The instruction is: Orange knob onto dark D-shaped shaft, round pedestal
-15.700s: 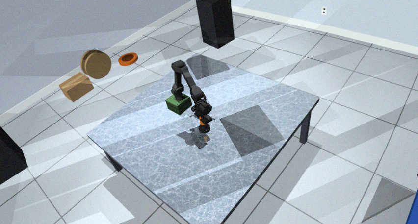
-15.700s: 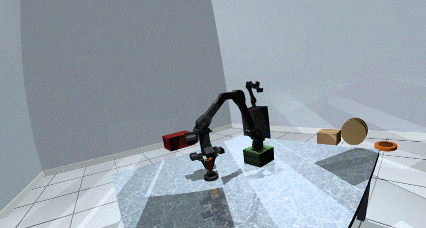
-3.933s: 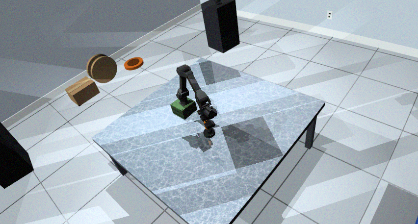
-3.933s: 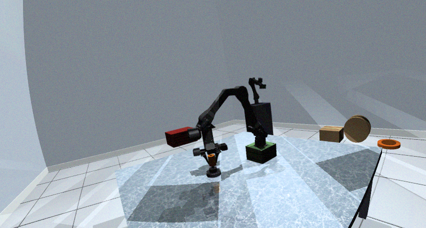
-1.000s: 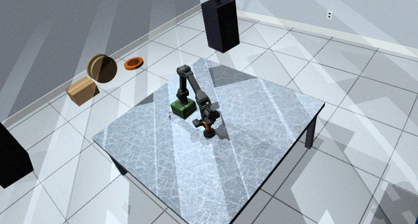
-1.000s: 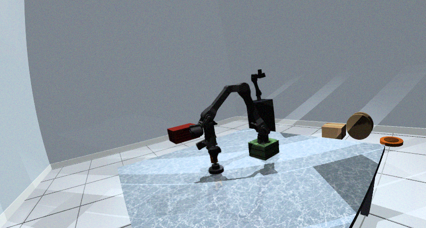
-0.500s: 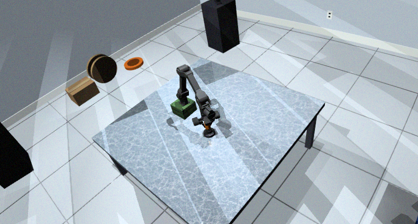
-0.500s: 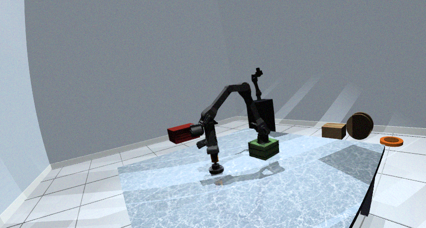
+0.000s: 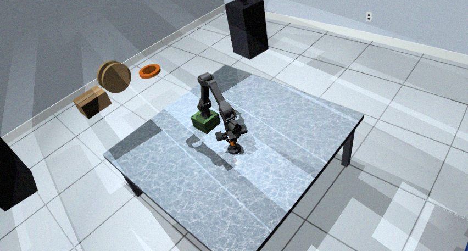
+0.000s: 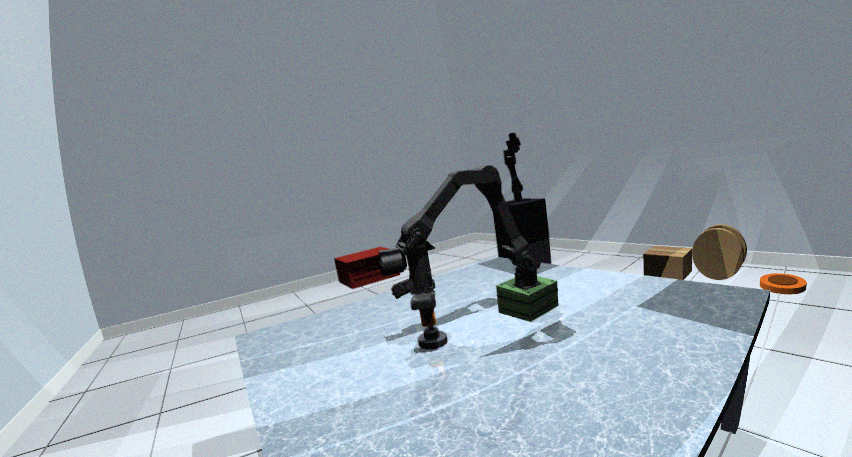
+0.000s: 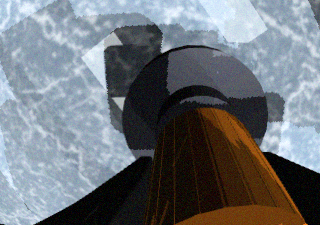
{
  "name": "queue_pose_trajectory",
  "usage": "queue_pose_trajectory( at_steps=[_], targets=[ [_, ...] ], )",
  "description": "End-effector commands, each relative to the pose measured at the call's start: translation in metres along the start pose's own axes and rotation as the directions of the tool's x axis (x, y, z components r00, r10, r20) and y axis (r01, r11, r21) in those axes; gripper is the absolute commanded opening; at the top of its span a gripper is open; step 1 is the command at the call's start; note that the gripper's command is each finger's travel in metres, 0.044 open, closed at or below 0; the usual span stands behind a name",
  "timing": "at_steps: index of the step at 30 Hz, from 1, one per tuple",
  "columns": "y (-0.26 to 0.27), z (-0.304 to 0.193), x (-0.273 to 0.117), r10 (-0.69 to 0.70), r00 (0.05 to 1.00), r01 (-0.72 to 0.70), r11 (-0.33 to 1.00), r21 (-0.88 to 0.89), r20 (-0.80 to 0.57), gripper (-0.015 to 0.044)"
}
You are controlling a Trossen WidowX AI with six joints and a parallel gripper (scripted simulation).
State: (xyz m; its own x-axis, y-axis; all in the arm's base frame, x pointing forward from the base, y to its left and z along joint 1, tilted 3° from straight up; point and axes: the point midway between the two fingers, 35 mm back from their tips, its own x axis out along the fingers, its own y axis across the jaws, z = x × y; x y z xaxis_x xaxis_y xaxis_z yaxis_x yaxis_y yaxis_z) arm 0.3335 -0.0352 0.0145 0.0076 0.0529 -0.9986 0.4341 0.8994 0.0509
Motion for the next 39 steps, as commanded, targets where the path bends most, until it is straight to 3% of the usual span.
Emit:
queue_pose_trajectory(
  at_steps=[1,39],
  targets=[
    [0.000,-0.001,0.001,0.001,1.000,-0.001,1.000,0.007,-0.001,0.0000],
    [0.000,-0.003,0.020,0.001,1.000,-0.001,1.000,0.001,-0.001,0.0000]
  ],
)
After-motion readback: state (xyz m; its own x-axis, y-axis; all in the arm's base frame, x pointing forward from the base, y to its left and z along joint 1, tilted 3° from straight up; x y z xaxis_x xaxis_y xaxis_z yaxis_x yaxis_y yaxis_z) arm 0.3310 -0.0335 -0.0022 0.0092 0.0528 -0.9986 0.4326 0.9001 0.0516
